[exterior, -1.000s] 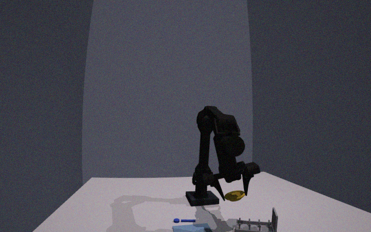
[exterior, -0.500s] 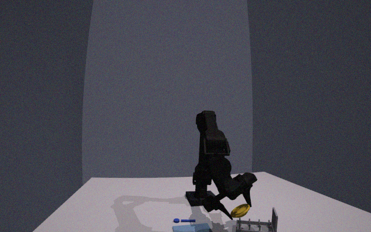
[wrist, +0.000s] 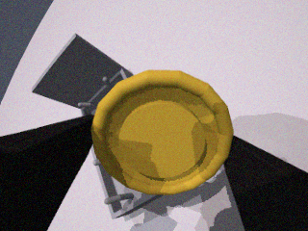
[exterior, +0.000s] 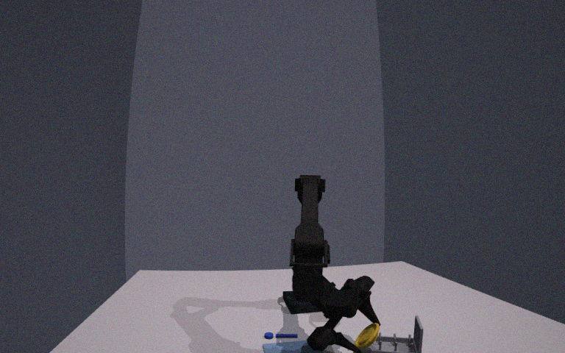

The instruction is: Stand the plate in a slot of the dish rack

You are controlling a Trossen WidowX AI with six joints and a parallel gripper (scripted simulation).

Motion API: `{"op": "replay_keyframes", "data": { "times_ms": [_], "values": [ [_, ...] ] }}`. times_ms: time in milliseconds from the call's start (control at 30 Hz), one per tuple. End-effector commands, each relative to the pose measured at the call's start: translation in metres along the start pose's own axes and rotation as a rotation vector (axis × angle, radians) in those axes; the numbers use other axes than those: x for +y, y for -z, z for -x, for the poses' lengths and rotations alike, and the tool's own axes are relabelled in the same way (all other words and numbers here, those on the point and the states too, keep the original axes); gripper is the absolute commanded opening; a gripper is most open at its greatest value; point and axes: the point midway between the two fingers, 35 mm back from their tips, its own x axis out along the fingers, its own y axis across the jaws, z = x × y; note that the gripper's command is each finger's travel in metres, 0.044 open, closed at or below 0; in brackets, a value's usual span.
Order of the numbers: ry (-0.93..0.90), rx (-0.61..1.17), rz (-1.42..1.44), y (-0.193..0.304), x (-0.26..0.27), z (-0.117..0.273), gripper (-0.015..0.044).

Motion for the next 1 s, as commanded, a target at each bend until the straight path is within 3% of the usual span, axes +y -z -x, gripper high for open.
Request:
{"op": "replay_keyframes", "data": {
  "times_ms": [0,967],
  "values": [
    [-0.052,-0.059,0.070,0.006,-0.004,-0.003,0.0000],
    [-0.237,-0.523,0.634,0.050,0.002,0.003,0.0000]
  ]
}}
